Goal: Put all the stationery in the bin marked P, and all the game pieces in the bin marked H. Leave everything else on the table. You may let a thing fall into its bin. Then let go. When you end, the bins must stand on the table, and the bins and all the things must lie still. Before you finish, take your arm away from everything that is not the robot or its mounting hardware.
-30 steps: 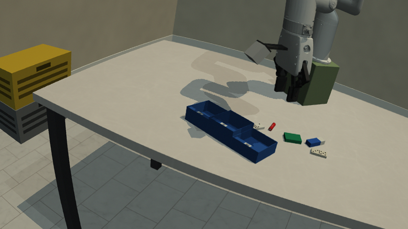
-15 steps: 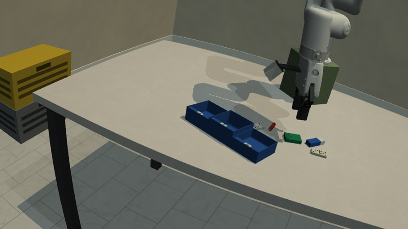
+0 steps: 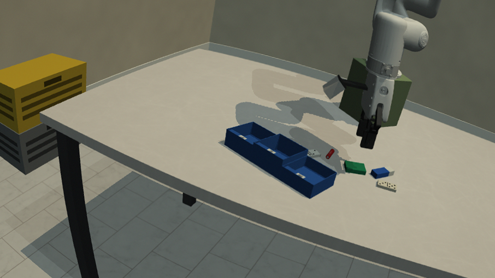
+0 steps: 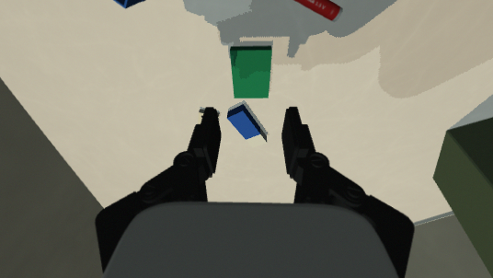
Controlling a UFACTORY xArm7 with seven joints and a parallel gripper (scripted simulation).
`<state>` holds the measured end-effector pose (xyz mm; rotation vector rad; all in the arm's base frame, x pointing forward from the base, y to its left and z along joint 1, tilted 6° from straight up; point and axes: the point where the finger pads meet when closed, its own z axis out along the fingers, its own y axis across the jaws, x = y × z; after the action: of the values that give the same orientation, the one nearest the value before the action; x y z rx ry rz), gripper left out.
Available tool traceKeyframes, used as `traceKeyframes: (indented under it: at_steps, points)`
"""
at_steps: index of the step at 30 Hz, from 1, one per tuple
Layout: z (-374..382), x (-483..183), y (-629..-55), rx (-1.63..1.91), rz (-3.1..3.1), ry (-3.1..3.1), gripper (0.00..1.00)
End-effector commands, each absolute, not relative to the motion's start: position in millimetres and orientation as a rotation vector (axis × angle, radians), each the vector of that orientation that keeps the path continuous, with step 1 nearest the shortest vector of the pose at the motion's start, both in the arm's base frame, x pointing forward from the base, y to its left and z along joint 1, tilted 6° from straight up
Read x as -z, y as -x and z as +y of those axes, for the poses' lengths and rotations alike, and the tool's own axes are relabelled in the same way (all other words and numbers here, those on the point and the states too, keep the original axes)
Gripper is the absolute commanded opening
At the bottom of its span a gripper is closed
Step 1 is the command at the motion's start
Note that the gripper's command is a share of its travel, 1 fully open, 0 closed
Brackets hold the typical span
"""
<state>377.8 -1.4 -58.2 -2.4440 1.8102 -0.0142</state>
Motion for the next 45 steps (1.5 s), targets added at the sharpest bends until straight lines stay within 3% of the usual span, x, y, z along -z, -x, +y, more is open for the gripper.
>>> traceKeyframes:
  at_steps: [1,35,45]
  points:
    - [-3,58,-380,0.018,1.809,2.443,0.56]
    - [-5,58,-381,0.018,1.809,2.443,0.56]
    - [-2,89,-383,0.018,1.809,2.443,0.56]
